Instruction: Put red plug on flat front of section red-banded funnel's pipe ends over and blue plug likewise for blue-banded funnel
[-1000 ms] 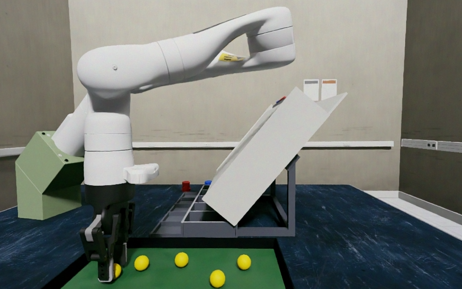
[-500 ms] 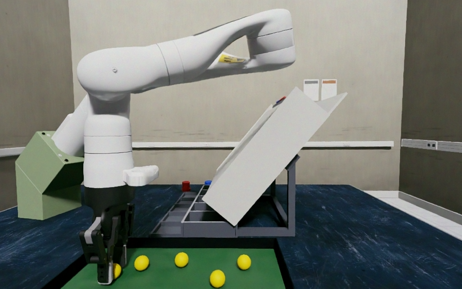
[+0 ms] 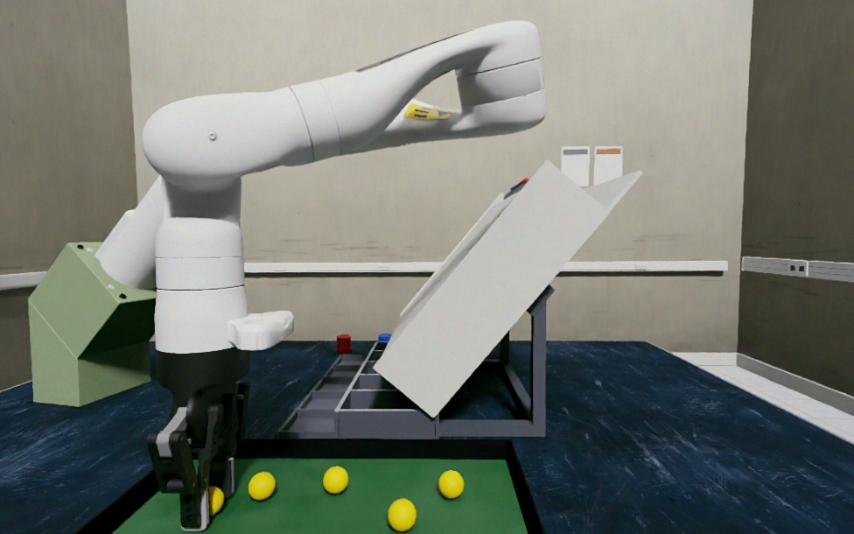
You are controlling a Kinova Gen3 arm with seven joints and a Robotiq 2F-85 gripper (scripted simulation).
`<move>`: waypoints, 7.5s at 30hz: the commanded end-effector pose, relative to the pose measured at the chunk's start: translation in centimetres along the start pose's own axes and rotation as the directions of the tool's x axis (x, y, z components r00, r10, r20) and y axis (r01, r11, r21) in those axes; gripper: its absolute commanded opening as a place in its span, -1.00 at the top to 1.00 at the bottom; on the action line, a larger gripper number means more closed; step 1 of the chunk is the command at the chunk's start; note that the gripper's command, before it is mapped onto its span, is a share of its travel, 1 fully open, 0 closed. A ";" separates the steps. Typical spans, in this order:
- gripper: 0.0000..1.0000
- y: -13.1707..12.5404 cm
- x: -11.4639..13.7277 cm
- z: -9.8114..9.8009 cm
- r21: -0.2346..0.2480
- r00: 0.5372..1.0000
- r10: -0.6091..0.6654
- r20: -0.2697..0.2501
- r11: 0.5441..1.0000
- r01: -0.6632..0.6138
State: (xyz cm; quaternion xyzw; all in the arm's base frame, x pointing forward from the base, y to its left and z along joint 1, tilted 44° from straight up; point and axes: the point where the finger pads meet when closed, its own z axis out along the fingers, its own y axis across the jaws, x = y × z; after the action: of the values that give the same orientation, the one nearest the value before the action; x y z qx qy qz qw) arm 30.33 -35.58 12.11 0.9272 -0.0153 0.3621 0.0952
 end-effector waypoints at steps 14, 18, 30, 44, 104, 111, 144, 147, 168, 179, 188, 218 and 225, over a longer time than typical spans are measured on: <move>1.00 0.0 0.0 -0.1 -0.001 1.000 0.000 -0.001 1.000 0.000; 1.00 0.1 0.0 -0.1 -0.002 1.000 0.000 -0.001 1.000 0.000; 1.00 0.1 0.0 -0.1 -0.002 1.000 0.000 -0.001 1.000 0.000; 1.00 0.0 0.0 -13.5 -0.002 1.000 0.001 -0.001 1.000 -0.001; 1.00 -5.9 12.5 -20.8 -0.005 1.000 0.000 0.002 1.000 0.000; 1.00 -10.0 13.7 -22.7 -0.005 1.000 0.000 0.002 1.000 0.000; 1.00 -30.7 19.9 -33.9 0.015 1.000 -0.002 -0.006 1.000 0.002; 1.00 -32.6 20.4 -34.9 0.015 1.000 -0.002 -0.006 1.000 0.002; 1.00 -34.1 20.8 -35.7 -0.006 1.000 -0.001 0.003 1.000 0.001; 1.00 -34.0 33.5 -35.8 -0.006 1.000 0.000 0.003 1.000 0.000; 1.00 -34.1 37.6 -35.7 0.000 1.000 -0.010 -0.014 1.000 0.010; 1.00 -34.0 37.7 -32.8 -0.001 1.000 -0.011 -0.013 1.000 0.011; -1.00 -34.0 37.7 -32.8 0.000 1.000 -0.011 -0.014 1.000 0.011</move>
State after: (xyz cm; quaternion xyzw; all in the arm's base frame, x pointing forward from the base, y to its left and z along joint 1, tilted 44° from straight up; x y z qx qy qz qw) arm 39.55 5.44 55.47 0.9249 -0.0098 0.3673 0.0975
